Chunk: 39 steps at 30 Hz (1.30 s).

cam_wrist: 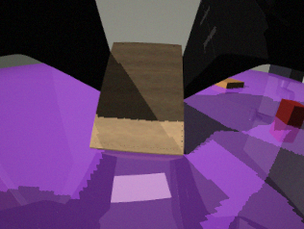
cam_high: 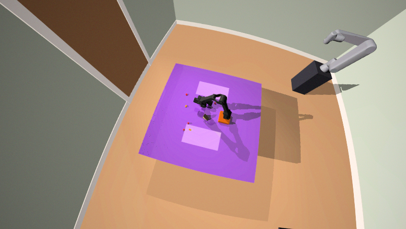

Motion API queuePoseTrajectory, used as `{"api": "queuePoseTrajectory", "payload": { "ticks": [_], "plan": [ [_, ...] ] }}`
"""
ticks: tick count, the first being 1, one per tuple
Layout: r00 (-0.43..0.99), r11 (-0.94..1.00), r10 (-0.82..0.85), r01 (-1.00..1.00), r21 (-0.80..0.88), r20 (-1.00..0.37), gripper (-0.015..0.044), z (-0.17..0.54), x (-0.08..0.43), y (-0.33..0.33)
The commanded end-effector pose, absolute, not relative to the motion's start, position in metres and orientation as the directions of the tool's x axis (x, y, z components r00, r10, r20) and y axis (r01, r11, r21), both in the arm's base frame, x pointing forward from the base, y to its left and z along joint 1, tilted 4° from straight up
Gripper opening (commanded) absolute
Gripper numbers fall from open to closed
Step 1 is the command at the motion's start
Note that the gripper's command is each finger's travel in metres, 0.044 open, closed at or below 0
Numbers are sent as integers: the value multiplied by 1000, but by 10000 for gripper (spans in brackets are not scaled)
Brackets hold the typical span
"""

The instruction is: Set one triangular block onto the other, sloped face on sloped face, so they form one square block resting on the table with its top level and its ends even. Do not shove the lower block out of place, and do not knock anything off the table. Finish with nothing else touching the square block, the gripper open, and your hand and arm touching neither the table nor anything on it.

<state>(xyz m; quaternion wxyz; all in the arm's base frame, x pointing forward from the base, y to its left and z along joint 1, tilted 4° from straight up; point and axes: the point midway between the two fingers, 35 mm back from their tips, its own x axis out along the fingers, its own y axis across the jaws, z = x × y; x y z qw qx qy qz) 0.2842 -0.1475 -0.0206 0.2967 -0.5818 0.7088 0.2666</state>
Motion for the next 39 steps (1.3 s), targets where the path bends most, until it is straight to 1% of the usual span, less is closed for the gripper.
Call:
{"api": "queuePoseTrajectory", "payload": {
  "ticks": [1,6,27,32,34,39],
  "plan": [
    [-147,181,-666,-983,32,-731,131,-21,284,-147],
    [-147,181,-666,-983,32,-731,0,-18,285,-148],
    [-147,181,-667,-983,32,-731,0,77,288,-151],
    [-147,181,-667,-983,32,-731,0,80,288,-151],
    [-147,201,-659,-980,16,-738,0,76,288,-152],
    [-161,326,-605,-943,-58,-780,0,74,287,-155]
  ]
}}
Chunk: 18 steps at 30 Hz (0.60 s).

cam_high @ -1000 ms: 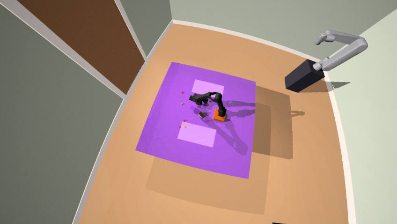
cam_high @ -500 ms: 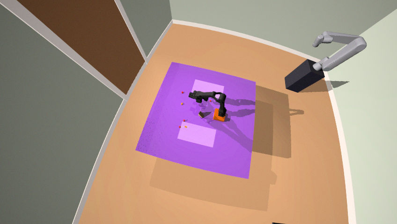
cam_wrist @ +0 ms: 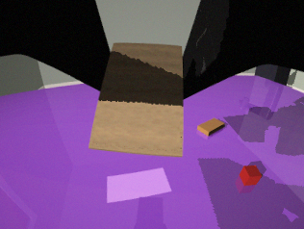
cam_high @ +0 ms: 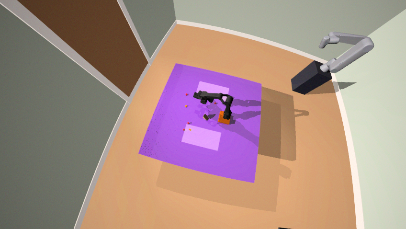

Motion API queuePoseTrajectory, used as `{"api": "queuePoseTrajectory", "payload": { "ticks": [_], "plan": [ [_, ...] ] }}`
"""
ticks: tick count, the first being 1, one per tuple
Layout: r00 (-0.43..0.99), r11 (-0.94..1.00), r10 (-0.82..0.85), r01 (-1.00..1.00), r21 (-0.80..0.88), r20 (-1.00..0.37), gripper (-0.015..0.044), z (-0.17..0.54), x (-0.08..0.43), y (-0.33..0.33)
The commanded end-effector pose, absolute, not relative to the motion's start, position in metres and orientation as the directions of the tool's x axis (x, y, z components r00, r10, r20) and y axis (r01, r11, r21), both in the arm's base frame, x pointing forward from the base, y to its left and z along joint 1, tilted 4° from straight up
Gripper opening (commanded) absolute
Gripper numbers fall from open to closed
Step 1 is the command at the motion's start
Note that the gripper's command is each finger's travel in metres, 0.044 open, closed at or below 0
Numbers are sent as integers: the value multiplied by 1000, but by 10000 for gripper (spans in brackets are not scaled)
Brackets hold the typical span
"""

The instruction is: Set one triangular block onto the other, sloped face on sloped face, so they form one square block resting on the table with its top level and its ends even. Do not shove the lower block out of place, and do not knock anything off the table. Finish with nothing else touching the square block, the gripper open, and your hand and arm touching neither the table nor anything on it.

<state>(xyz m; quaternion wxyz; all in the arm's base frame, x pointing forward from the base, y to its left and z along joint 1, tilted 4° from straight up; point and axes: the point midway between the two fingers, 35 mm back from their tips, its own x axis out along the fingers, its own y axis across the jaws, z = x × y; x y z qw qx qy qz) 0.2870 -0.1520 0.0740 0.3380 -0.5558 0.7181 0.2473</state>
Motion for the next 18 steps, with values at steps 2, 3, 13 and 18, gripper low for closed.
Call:
{"api": "queuePoseTrajectory", "payload": {
  "ticks": [2,3,13,18],
  "plan": [
    [-165,379,-582,-922,-85,-796,0,74,286,-156],
    [-167,405,-570,-909,-98,-804,0,73,286,-157],
    [-175,653,-445,-734,-185,-878,0,71,284,-162],
    [-170,761,-384,-615,-207,-907,0,72,283,-165]
  ]
}}
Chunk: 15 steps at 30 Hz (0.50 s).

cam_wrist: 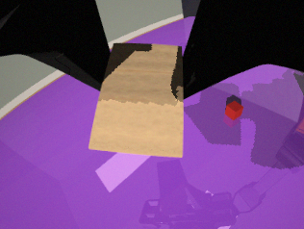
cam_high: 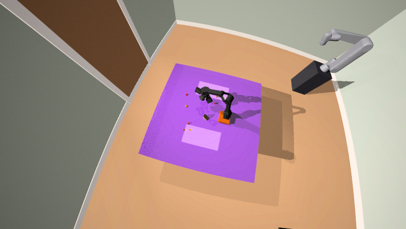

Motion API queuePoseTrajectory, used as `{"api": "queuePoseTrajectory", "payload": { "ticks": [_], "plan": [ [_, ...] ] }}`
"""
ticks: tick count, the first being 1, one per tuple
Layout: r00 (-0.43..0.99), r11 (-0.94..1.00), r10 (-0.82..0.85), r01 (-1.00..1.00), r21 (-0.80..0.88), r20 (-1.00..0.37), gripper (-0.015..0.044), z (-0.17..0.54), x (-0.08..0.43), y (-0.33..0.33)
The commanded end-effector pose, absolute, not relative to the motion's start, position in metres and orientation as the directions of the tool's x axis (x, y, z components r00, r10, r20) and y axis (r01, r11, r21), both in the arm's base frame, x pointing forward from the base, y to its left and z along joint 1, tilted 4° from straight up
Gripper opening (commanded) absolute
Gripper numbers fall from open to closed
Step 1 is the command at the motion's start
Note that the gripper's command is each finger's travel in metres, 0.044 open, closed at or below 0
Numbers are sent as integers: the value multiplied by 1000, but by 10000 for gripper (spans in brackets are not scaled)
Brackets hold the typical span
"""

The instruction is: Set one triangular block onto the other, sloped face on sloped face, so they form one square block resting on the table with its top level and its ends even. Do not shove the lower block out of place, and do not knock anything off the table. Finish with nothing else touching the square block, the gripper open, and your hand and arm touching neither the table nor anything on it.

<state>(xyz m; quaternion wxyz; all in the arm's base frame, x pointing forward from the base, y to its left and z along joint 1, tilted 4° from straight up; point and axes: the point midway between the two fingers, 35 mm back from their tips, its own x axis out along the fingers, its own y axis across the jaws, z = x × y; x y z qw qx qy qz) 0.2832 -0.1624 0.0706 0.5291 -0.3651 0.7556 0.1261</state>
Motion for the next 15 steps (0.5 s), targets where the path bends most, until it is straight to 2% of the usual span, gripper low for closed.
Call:
{"api": "queuePoseTrajectory", "payload": {
  "ticks": [1,15],
  "plan": [
    [-168,780,-372,-589,-209,-913,0,72,283,-165],
    [-127,971,-188,-171,-166,-974,0,76,283,-170]
  ]
}}
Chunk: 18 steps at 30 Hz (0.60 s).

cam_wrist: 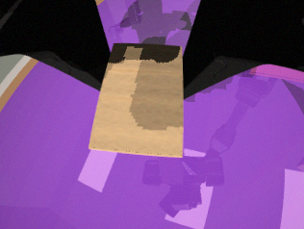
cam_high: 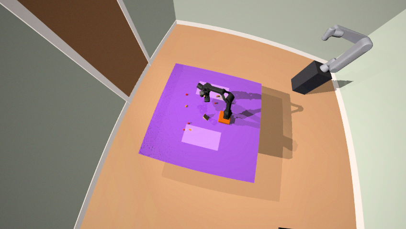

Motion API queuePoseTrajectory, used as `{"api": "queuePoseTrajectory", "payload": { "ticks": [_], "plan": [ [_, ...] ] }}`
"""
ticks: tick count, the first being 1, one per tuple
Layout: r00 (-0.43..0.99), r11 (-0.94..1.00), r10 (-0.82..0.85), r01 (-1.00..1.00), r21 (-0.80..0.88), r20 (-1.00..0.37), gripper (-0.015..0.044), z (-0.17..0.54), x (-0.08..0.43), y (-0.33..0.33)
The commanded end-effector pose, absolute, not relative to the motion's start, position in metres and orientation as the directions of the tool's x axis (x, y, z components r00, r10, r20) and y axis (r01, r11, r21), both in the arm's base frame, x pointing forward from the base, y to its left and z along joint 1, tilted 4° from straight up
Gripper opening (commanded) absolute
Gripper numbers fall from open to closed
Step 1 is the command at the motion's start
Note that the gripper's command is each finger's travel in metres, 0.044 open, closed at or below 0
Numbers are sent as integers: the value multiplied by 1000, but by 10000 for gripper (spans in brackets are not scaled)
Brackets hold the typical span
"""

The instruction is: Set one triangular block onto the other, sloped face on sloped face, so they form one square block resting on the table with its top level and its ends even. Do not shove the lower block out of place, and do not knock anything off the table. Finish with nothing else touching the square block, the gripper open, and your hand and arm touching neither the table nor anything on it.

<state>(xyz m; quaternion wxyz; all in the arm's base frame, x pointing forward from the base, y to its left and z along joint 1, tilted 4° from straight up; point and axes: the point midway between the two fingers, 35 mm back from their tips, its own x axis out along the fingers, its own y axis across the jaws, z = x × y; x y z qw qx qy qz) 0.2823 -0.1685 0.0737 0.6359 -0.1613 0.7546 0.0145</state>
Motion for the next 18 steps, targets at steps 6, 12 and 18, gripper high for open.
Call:
{"api": "queuePoseTrajectory", "payload": {
  "ticks": [6,12,18],
  "plan": [
    [-98,993,-109,26,-112,-989,0,79,283,-172],
    [-62,974,-32,220,-45,-998,0,83,284,-173],
    [-31,933,23,360,11,-999,0,87,285,-175]
  ]
}}
